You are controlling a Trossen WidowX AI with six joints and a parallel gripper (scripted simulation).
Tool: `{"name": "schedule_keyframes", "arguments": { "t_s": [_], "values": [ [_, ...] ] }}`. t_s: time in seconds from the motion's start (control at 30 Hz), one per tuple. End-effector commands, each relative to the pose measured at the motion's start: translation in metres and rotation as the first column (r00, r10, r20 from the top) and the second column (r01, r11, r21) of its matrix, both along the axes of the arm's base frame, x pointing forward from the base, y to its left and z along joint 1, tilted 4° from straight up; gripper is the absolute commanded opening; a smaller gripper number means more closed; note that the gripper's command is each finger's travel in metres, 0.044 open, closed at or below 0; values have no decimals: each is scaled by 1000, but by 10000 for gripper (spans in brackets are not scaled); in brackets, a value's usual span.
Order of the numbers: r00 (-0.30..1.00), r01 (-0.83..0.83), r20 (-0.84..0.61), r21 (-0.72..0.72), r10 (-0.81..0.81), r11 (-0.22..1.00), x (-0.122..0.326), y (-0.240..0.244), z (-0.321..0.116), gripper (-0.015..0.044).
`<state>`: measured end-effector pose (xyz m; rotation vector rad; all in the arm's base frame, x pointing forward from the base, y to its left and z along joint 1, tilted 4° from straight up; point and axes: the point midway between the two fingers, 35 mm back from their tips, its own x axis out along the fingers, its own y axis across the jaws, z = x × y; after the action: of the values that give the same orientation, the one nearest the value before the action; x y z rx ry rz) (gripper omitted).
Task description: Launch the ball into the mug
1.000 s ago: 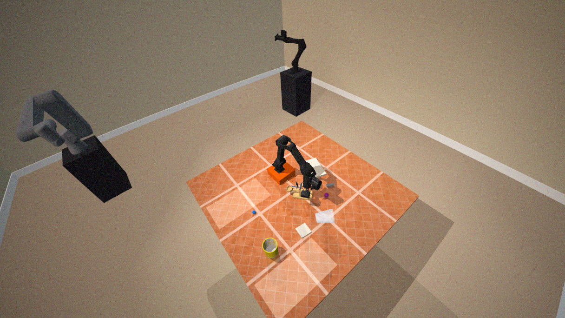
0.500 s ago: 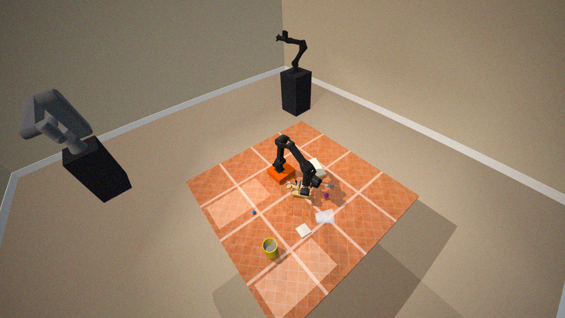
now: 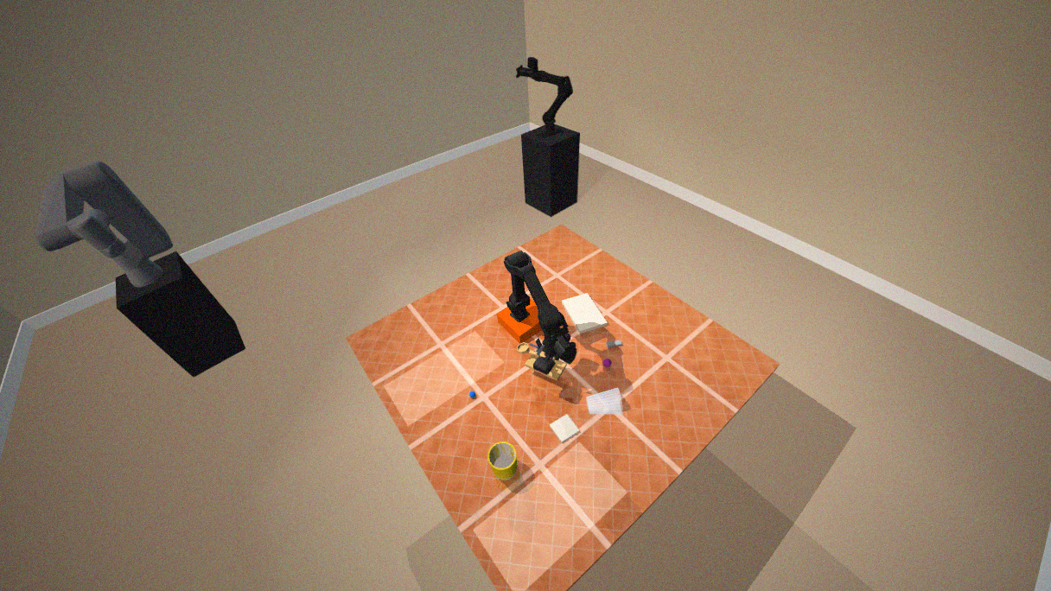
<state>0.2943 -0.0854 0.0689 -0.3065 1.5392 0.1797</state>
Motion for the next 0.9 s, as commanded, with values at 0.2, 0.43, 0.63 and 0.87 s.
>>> {"name": "schedule_keyframes", "arguments": {
  "t_s": [0.2, 0.43, 0.63, 0.87],
  "values": [
    [951, 309, 30, 6, -309, 951, -32, -102, 10, 0],
    [922, 386, 37, 6, -386, 922, -46, -134, 12, 0],
    [922, 386, 37, 6, -386, 922, -46, -135, 5, 0],
    [922, 386, 37, 6, -386, 922, -45, -136, -6, 0]
  ]
}}
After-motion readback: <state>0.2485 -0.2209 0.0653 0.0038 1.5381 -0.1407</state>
